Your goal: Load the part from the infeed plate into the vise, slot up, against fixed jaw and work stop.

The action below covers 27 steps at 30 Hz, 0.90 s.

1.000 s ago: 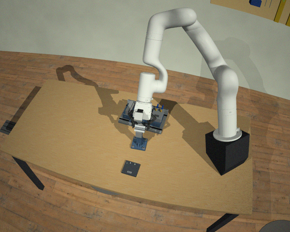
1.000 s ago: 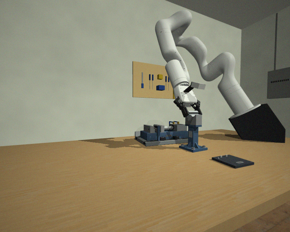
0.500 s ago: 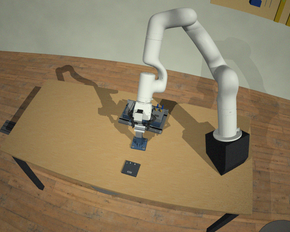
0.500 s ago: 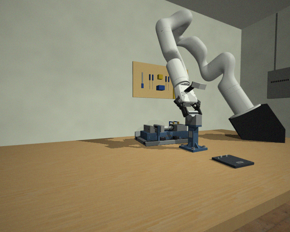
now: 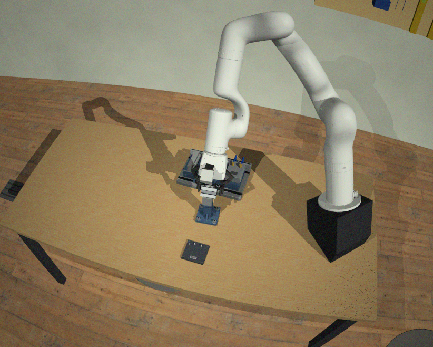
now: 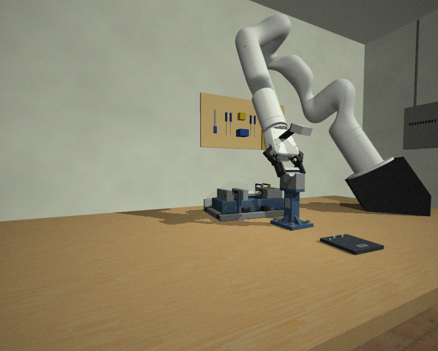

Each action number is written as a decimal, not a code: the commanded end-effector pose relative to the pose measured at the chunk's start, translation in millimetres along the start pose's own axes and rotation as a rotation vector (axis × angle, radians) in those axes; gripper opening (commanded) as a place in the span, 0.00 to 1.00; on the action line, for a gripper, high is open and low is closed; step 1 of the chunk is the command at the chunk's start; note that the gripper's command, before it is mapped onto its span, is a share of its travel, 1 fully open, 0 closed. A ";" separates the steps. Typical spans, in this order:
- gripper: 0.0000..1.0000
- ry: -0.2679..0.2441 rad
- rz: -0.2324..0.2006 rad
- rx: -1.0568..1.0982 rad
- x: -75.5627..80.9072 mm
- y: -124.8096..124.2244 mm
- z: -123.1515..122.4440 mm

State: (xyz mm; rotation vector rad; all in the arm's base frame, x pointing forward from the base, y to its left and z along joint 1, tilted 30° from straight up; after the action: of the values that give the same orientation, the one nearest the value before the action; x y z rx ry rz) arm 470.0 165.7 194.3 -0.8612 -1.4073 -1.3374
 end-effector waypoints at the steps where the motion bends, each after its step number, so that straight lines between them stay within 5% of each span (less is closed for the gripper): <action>1: 0.89 -0.021 0.019 0.000 0.6 1.9 1.9; 27: 0.89 -0.054 0.011 0.000 0.5 2.5 5.1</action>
State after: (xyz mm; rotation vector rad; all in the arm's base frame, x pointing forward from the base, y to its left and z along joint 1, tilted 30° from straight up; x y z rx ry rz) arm 469.7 167.5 194.5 -0.8659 -1.4329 -1.3446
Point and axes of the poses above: the point where the finger pads meet when closed, its own x axis back along the fingers, its own y axis across the jaws, z = x × y, the point moved 7 cm from there along x, back along the fingers, and after that the axes turned 6 degrees about -x, right-handed, at the moved point
